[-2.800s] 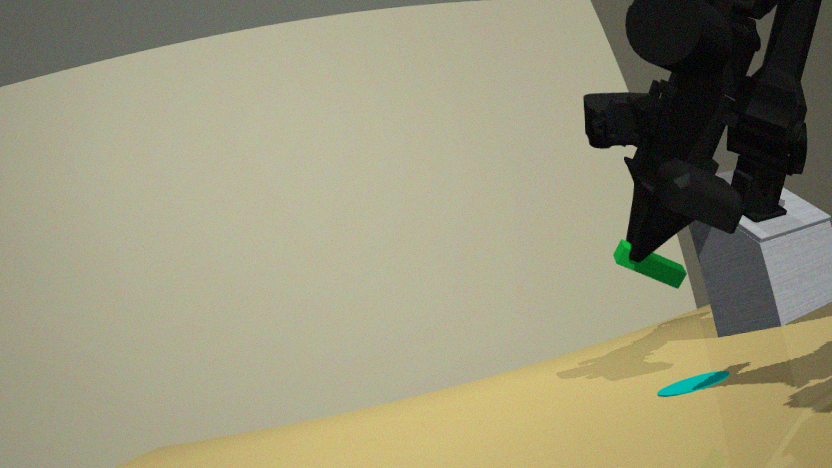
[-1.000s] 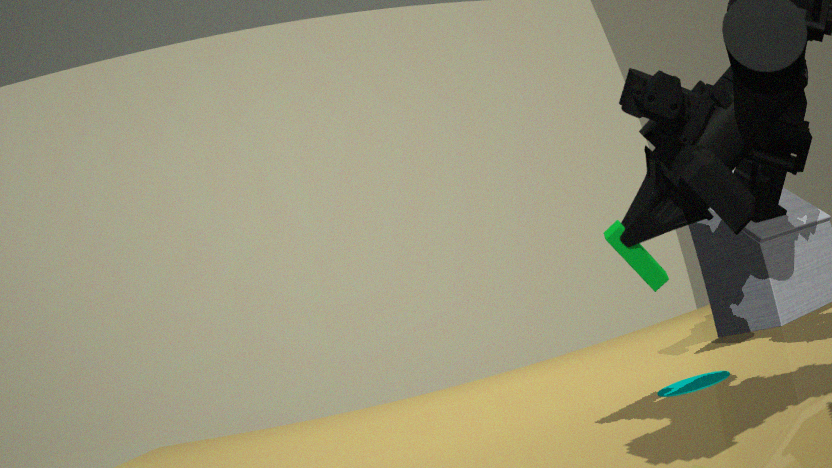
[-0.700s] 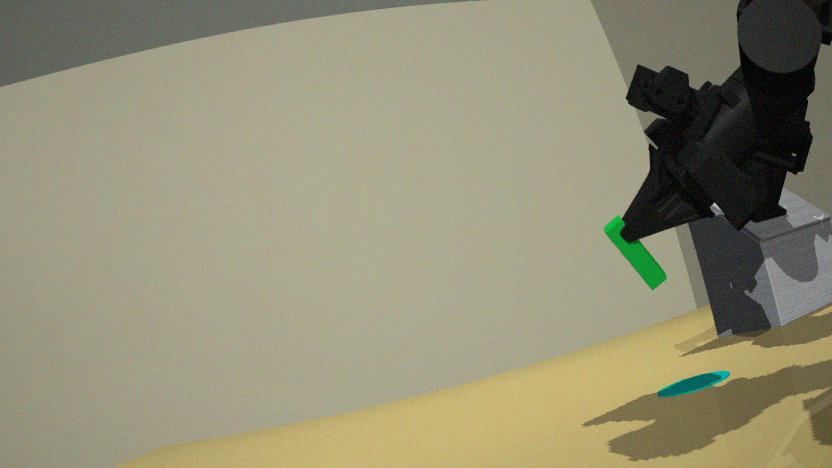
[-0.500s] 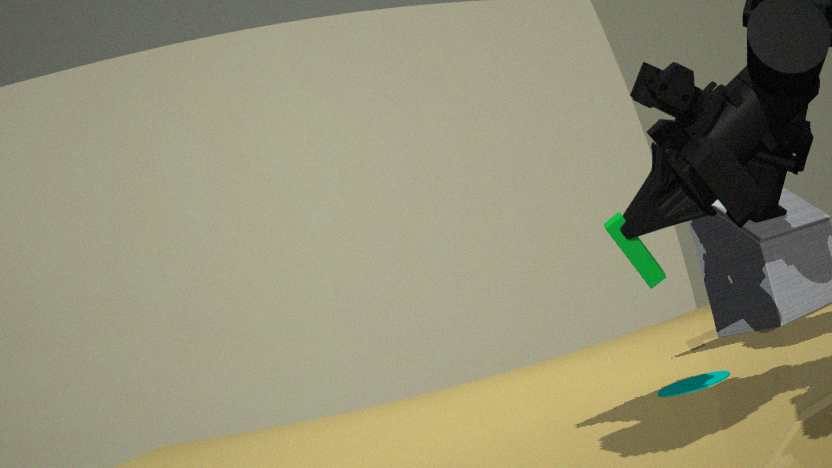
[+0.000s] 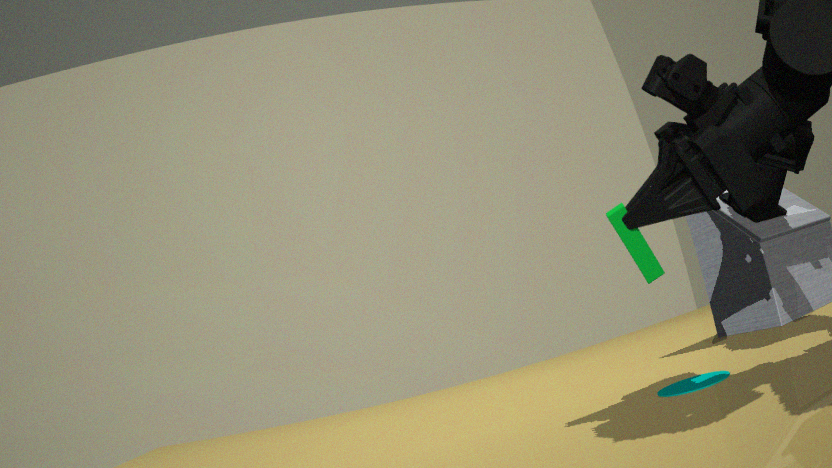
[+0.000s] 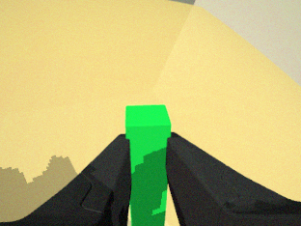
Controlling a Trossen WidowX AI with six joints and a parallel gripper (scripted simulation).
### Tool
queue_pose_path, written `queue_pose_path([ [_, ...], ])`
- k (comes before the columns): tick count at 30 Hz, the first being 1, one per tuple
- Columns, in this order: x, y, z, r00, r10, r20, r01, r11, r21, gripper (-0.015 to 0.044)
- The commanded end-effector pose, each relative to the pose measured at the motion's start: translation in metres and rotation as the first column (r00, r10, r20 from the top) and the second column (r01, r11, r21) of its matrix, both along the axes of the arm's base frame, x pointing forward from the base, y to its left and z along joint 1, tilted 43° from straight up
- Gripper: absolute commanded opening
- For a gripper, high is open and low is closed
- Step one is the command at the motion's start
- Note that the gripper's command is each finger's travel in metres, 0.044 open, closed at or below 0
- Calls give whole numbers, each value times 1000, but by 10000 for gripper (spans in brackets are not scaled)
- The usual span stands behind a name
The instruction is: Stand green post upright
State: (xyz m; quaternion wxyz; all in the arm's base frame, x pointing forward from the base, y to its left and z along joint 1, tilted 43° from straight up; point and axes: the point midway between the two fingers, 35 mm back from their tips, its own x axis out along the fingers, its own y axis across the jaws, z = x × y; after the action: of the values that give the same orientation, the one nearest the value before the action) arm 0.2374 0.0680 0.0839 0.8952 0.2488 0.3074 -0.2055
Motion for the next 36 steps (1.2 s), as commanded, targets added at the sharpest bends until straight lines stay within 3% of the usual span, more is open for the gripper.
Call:
queue_pose_path([
  [1,-1,0,1,1000,-10,25,10,1000,4,23],
  [36,-9,2,18,958,-110,265,86,991,101,23],
])
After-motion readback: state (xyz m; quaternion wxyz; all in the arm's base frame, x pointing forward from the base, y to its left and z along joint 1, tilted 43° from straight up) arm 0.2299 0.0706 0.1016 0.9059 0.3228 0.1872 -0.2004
